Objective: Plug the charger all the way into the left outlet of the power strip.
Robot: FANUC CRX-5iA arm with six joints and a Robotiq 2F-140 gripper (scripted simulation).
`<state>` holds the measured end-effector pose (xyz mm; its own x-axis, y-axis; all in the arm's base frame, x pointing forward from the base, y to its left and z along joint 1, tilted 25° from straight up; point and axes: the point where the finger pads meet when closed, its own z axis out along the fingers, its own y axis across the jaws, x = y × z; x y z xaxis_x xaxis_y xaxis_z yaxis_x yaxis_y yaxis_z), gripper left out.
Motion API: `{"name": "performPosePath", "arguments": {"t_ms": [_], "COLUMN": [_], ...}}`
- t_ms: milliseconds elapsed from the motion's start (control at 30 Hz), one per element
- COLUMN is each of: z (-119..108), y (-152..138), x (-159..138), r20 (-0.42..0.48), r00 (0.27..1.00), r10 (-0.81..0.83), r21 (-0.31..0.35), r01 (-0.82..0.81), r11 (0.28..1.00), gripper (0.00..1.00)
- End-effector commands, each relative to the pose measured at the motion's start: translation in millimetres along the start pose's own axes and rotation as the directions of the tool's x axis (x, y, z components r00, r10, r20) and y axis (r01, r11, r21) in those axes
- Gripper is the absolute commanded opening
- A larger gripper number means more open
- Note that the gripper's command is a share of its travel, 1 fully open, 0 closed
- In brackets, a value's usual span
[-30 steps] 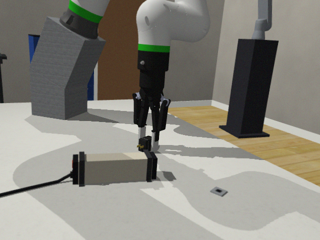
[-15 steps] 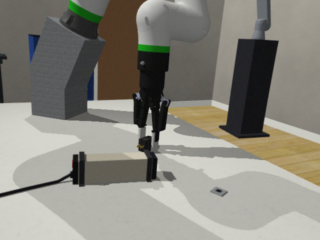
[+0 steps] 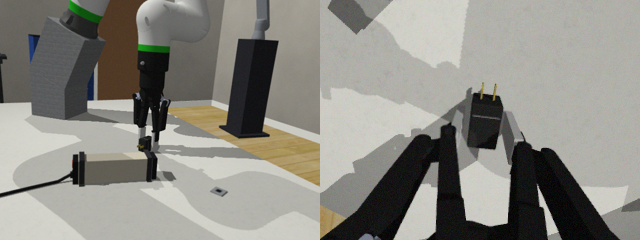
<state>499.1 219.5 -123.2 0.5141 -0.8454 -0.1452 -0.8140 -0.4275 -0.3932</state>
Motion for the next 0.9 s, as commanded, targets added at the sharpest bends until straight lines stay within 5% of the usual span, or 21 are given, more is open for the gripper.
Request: {"name": "performPosePath", "arguments": {"t_ms": [0, 233, 267, 867], "z": [-0.4, -0.4, -0.4, -0.4], "y": [-0.6, -0.6, -0.6, -0.6], "x": [0.2, 0.2, 0.2, 0.2], "r20": [0.0, 0.0, 0.0, 0.0], "r00": [1.0, 1.0, 1.0, 1.0], "r10": [0.0, 0.0, 0.0, 0.0], "r21": [0.001, 0.001, 0.001, 0.001], "r01": [0.0, 0.0, 0.0, 0.0], "r11": [1.0, 1.0, 1.0, 1.0], "gripper": [0.38, 0.38, 0.1, 0.1]}}
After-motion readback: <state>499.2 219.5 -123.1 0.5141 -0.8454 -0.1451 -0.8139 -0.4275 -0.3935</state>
